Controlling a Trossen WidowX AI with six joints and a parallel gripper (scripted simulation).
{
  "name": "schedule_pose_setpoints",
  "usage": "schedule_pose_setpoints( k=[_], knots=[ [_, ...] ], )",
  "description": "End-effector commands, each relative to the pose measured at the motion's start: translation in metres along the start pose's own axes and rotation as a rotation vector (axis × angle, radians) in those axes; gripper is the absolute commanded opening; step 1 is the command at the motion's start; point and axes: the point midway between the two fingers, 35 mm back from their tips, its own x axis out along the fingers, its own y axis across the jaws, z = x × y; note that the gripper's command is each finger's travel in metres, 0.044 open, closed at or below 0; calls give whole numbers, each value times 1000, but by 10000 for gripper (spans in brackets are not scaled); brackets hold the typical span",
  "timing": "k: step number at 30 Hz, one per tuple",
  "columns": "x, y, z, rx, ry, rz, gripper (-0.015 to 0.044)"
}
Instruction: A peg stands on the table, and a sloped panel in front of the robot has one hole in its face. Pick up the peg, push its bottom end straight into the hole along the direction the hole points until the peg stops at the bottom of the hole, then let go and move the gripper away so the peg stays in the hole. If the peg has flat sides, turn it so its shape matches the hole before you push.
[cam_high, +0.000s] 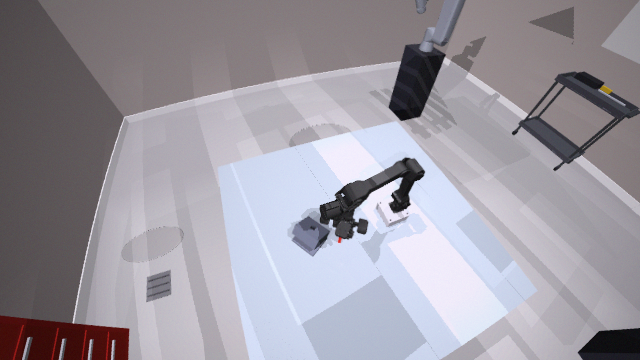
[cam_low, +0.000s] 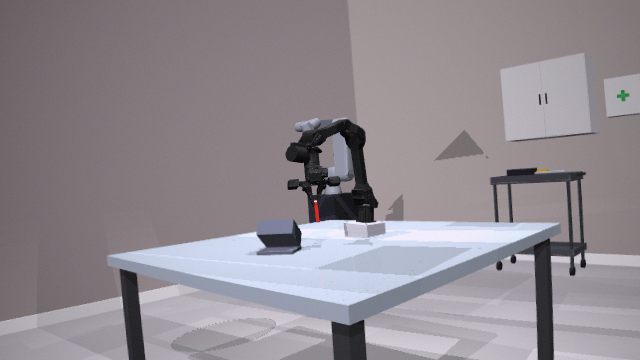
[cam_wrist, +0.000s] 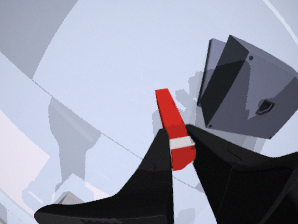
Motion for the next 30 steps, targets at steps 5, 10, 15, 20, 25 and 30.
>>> schedule_pose_setpoints(
  k=[5, 10, 15, 20, 25, 30],
  knots=[
    [-5, -11, -5, 29, -26, -7, 0],
    [-7, -17, -9, 50, -40, -12, 0],
    [-10, -24, -13, 70, -54, -17, 0],
    [-13, -30, -17, 91, -68, -23, 0],
    [-17, -36, -21, 111, -81, -29, 0],
    [-20, -42, -25, 131, -95, -36, 0]
  ],
)
